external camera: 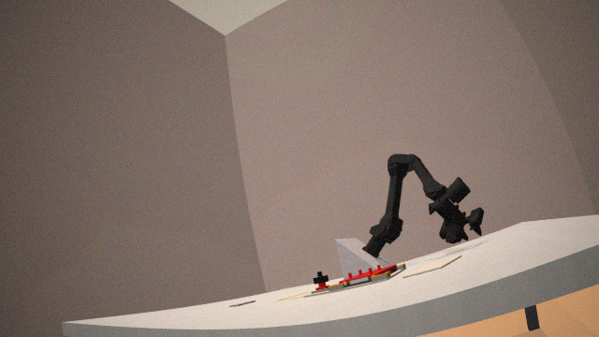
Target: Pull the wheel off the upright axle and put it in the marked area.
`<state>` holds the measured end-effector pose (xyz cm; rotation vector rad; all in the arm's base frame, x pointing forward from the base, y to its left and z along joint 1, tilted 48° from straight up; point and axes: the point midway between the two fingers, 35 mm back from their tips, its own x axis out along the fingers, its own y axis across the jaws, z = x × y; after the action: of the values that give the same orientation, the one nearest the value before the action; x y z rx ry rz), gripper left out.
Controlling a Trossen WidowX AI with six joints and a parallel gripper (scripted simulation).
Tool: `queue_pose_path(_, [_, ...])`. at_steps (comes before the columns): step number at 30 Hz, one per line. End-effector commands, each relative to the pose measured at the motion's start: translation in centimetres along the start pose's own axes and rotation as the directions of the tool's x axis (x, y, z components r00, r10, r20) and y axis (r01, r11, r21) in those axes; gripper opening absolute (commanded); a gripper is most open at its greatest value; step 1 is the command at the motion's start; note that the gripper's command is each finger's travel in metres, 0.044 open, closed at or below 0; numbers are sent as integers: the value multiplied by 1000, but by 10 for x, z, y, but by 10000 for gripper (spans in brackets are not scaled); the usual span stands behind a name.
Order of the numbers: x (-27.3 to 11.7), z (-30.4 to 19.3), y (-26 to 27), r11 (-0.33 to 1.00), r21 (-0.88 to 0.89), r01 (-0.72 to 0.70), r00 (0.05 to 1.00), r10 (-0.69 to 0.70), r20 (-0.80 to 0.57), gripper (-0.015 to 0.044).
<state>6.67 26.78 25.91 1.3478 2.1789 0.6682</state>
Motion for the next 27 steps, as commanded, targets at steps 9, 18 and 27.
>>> queue_pose_path(9, [-52, 66, 52, 982, -84, -169, 944, 186, 274, 300])
queue_pose_path(18, [-93, 111, 72, 972, -49, -231, 876, 230, 423, 300])
queue_pose_path(27, [-147, 164, 79, 957, 45, -286, 795, 210, 569, 300])
